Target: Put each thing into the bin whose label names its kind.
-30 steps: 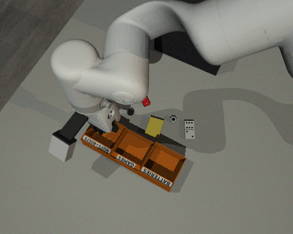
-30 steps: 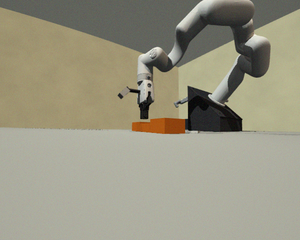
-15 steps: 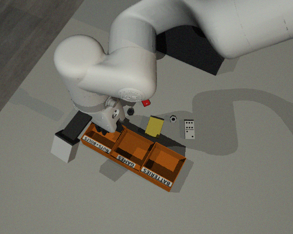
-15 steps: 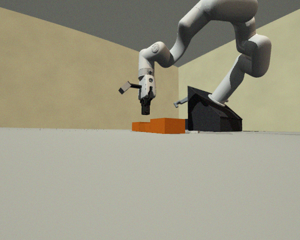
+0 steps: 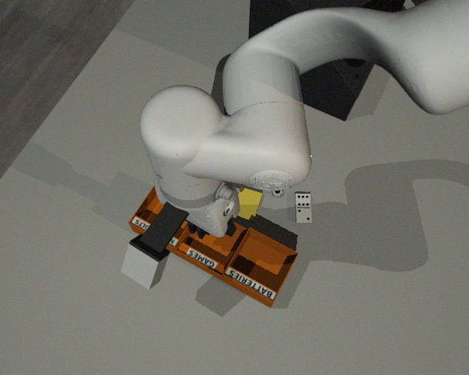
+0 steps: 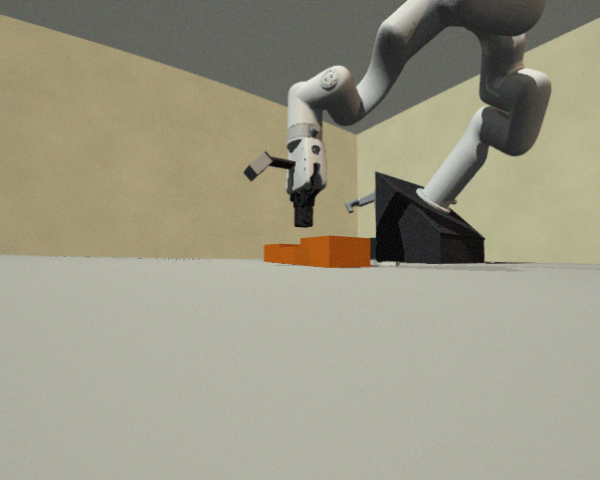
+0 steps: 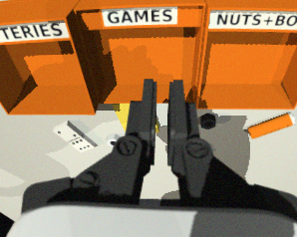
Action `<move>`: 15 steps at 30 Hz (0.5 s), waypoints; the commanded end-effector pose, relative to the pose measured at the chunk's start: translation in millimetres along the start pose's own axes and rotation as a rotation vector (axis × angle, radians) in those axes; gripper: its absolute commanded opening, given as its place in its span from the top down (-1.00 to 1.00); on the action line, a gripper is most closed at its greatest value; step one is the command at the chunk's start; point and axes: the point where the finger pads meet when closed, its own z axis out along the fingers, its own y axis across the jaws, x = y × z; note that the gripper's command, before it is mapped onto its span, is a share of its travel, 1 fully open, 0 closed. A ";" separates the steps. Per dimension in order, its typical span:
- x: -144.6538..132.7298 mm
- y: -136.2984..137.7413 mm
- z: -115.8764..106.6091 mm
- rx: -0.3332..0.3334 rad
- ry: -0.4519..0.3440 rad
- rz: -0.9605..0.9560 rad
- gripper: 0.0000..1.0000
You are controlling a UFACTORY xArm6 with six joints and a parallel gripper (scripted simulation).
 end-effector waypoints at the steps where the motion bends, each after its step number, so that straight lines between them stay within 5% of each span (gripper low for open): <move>1: 1.3 -9.3 -1.9 -0.002 0.004 0.001 0.85; 15: 1.3 -9.3 19.5 -0.002 0.004 0.001 0.85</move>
